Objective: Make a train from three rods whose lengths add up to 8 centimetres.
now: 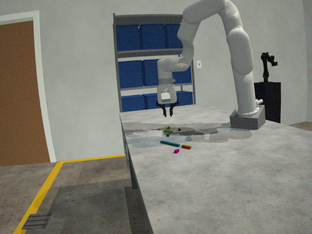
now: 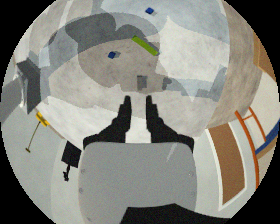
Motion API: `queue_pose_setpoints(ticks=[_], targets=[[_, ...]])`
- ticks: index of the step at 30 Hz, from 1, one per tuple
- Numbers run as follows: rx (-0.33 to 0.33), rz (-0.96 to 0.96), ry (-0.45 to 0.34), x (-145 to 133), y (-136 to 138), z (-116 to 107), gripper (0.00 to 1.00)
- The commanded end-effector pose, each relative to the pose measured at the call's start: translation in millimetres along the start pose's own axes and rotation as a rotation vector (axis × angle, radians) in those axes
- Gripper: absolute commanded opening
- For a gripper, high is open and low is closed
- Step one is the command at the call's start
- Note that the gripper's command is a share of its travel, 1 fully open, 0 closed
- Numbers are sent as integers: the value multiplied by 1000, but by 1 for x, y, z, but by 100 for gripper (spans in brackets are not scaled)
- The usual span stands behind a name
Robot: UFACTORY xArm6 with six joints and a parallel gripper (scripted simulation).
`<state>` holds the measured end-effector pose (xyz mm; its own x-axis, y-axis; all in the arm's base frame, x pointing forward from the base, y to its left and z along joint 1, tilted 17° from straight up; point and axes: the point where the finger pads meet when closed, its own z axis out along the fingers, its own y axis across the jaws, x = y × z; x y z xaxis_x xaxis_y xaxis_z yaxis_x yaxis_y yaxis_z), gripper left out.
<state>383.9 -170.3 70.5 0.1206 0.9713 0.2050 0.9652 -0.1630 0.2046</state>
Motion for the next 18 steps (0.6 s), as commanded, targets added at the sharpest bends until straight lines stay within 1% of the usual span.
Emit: queue_pose_setpoints(ticks=[1, 13, 18], targets=[[-3, 0, -1, 0, 1, -1, 24], [-3, -1, -1, 0, 1, 1, 24], [-4, -1, -1, -1, 1, 6, 24]])
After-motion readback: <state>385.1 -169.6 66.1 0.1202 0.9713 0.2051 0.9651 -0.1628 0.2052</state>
